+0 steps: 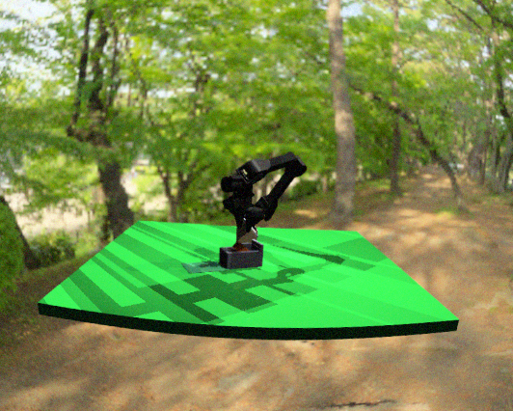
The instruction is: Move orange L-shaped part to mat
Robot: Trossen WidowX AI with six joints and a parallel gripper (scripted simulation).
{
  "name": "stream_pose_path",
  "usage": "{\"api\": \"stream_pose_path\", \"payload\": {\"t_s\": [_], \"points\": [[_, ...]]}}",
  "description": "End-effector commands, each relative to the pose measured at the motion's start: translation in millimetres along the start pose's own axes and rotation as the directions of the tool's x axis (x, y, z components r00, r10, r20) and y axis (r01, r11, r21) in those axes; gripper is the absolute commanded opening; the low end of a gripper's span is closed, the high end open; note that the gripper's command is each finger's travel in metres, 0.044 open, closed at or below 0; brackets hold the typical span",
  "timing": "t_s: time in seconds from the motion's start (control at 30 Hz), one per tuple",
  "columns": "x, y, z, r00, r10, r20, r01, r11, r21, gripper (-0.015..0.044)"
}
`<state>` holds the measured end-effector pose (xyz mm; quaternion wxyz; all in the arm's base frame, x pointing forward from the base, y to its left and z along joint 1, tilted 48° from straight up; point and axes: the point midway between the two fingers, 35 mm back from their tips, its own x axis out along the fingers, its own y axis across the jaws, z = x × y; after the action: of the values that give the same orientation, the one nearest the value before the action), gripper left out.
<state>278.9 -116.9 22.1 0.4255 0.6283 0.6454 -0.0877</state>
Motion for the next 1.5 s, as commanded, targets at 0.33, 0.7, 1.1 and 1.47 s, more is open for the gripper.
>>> {"api": "stream_pose_path", "payload": {"t_s": [0.33,0.7,1.1,1.47], "points": [[11.6,0.1,12.7,1.000,0.000,0.019,-0.003,0.988,0.156,0.0280],[31.9,0.3,12.9,1.000,0.000,0.019,-0.003,0.988,0.155,0.0280],[51.6,0.7,13.7,1.000,0.001,0.019,-0.003,0.988,0.155,0.0280],[69.4,0.5,13.3,1.000,0.001,0.017,-0.004,0.988,0.155,0.0280]]}}
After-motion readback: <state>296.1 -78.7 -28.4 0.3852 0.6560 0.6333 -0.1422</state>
